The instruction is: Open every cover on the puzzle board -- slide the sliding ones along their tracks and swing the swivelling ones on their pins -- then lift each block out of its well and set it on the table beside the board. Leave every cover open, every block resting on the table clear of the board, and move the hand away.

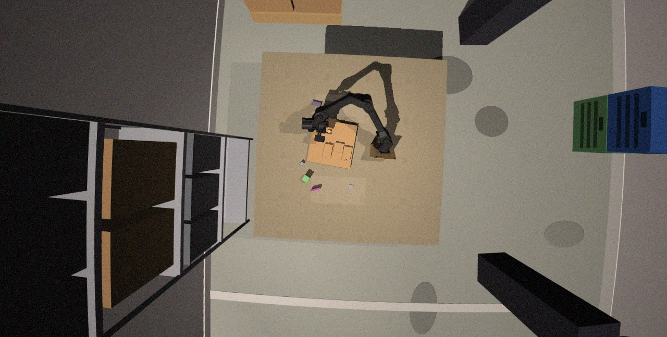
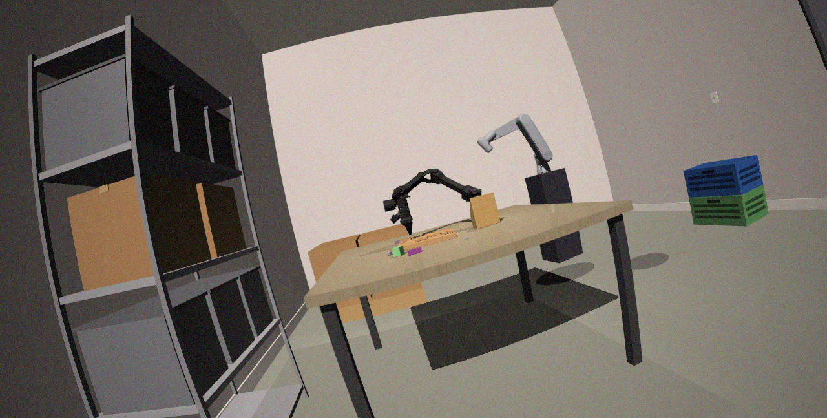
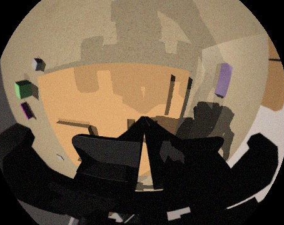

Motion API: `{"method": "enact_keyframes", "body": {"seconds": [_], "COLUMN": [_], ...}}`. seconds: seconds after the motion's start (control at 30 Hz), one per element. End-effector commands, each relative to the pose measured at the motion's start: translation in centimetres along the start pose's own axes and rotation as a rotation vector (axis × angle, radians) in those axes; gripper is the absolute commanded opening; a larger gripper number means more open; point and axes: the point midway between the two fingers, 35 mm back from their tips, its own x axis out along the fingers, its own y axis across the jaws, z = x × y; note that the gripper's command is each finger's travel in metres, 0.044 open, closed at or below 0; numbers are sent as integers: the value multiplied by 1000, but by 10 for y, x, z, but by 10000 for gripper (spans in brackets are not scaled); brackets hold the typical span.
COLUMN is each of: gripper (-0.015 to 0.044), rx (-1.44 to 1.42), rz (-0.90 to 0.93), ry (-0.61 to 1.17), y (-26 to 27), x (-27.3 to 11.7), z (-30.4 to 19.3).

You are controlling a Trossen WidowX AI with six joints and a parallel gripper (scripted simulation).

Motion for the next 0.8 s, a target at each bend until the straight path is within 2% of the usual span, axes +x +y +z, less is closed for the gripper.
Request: {"method": "enact_keyframes", "body": {"seconds": [0.0,0.6,0.77], "gripper": [0,0,0], "rx": [4,7,179], "rz": [0,-1,9], "ry": [0,0,0], "y": [0,1,24], "x": [-5,-23,-27], "z": [1,3,-7]}}
